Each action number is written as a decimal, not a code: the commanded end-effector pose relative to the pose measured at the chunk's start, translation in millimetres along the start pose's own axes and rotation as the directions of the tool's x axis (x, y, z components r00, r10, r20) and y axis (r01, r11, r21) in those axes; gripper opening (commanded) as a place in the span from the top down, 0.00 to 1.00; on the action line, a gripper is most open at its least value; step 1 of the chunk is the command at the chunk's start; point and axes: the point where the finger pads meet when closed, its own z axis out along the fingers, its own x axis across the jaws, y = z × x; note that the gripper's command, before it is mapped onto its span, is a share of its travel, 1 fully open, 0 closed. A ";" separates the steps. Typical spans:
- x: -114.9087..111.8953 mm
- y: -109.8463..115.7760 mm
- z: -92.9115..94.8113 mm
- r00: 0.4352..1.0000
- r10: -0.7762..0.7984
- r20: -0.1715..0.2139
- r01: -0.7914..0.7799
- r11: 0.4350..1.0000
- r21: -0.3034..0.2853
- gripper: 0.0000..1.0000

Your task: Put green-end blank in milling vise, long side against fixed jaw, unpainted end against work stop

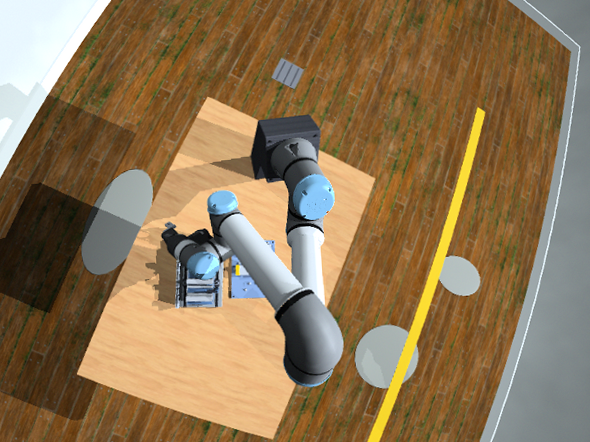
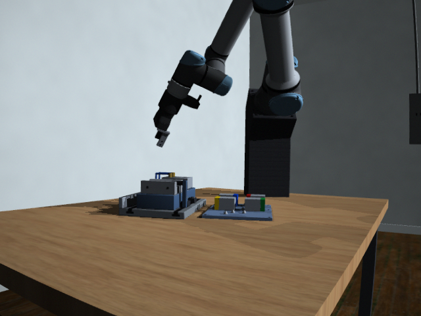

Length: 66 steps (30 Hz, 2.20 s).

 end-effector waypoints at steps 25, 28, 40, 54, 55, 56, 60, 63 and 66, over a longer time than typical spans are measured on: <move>27.5 -25.7 -47.0 0.950 0.257 -0.175 -0.216 0.950 0.226 0.00; 34.3 -32.2 -58.5 0.924 0.322 -0.208 -0.258 0.923 0.284 0.00; 37.7 -35.1 -63.9 0.909 0.354 -0.221 -0.278 0.909 0.311 0.00; 51.3 -48.0 -86.8 0.835 0.481 -0.267 -0.344 0.835 0.429 0.00; 51.3 -48.0 -86.8 0.835 0.481 -0.267 -0.344 0.835 0.429 0.00; 51.3 -48.0 -86.8 0.835 0.481 -0.267 -0.344 0.835 0.429 0.00; 68.6 -64.1 -115.5 0.786 0.550 -0.283 -0.372 0.786 0.494 0.00; 72.9 -68.1 -122.8 0.773 0.567 -0.286 -0.377 0.773 0.510 0.00; 72.9 -68.1 -122.8 0.773 0.567 -0.286 -0.377 0.773 0.510 0.00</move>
